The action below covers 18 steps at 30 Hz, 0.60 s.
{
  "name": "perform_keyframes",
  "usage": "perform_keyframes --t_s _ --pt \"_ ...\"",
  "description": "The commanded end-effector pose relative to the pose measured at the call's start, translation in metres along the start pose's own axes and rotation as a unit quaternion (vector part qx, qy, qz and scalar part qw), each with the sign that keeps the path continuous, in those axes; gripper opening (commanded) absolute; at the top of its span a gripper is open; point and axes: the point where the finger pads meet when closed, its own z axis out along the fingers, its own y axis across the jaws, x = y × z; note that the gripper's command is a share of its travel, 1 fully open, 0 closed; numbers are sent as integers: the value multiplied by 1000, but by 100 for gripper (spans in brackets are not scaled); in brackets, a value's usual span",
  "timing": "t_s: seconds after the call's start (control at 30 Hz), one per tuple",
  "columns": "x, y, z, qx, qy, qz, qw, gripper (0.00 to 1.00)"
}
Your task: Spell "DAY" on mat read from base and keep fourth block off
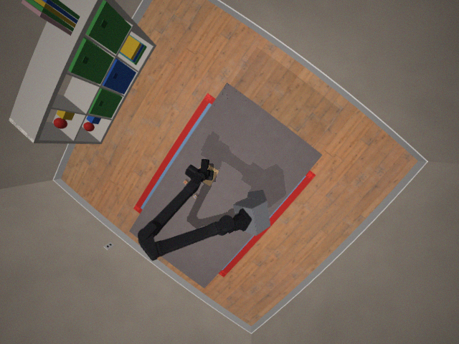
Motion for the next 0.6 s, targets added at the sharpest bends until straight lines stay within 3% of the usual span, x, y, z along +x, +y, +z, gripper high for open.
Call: perform_keyframes --t_s 0.0,0.57 --pt "0 4 4 -2 0 0 1000 58" --pt "0 4 19 -2 -1 0 1000 58"
